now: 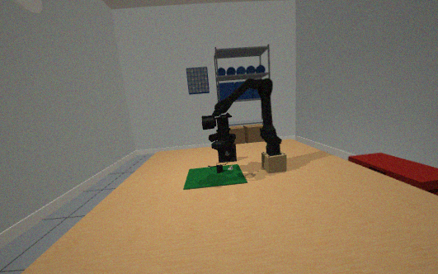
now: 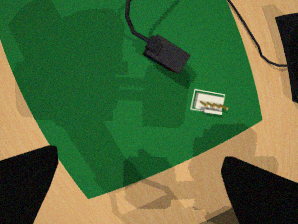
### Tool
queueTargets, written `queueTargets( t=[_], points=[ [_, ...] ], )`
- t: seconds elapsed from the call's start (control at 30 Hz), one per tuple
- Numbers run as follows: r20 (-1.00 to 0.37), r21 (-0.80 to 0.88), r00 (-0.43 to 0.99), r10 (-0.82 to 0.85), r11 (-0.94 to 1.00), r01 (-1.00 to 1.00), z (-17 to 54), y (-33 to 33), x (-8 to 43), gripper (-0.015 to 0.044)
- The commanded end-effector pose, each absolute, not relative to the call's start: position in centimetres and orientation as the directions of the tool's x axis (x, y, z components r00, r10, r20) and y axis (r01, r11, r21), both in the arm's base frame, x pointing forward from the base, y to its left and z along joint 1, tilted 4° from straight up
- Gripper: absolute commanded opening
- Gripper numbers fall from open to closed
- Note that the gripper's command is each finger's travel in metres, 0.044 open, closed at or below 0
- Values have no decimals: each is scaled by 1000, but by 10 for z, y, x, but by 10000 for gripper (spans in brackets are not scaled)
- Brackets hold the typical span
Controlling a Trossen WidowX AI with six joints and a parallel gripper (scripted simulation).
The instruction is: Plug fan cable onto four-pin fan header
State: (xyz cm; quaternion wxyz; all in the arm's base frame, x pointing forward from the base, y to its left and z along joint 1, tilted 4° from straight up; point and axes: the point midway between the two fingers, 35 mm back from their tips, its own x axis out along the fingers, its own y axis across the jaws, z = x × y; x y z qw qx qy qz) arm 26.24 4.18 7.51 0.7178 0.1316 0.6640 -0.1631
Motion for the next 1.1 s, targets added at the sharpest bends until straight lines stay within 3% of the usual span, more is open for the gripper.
queueTargets(
  t=[0.0, 0.2, 0.3, 0.87, 1.07],
  points=[
    [-996, -39, 80, -33, 997, -71, 103, 22, 280, 440],
    [-996, -65, 90, -19, 838, -541, 128, 0, 290, 440],
    [-996, -71, 93, -16, 770, -634, 135, -5, 292, 440],
    [-996, -72, 93, -16, 765, -640, 132, -5, 293, 440],
    [-996, -72, 93, -16, 765, -640, 71, -6, 302, 440]
  ],
)
